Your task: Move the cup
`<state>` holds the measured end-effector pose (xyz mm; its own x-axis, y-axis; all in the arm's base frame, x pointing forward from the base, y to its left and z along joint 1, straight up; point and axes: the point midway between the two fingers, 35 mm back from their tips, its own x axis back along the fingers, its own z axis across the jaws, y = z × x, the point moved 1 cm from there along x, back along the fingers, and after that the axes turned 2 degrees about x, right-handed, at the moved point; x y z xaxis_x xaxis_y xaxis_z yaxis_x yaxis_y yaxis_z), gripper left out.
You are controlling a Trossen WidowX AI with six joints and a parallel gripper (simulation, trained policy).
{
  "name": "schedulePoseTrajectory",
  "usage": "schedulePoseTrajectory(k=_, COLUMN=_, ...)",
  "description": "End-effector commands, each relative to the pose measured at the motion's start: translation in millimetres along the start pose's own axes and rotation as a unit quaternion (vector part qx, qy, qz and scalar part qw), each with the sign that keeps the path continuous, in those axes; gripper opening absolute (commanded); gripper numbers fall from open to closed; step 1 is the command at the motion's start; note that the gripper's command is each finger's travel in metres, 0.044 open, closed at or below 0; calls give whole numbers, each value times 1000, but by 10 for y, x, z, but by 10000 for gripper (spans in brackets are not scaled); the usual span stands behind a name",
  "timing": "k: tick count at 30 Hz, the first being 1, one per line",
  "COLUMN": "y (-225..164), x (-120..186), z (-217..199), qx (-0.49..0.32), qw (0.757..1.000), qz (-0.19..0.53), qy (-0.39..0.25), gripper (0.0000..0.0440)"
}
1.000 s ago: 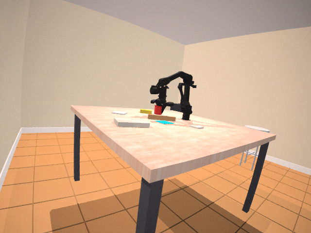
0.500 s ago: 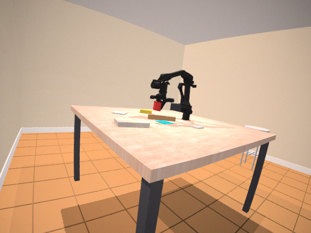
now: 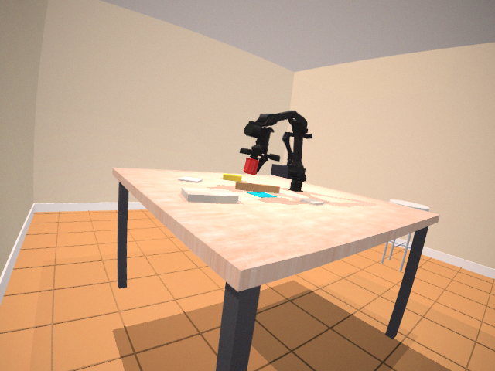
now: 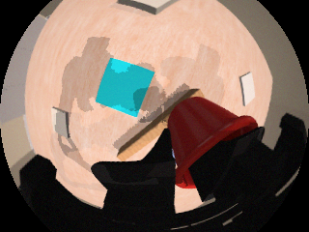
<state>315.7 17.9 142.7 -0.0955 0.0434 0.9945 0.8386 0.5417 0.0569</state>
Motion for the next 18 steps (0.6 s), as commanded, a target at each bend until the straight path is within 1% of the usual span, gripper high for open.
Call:
schedulePoseTrajectory(k=1, y=152, x=19, z=75, qx=9, qw=1000, qz=-15, qy=-4, gripper=0)
schedulePoseTrajectory(k=18, y=629, x=-107, z=540, qx=52, qw=997, qz=-51, qy=-9, gripper=0)
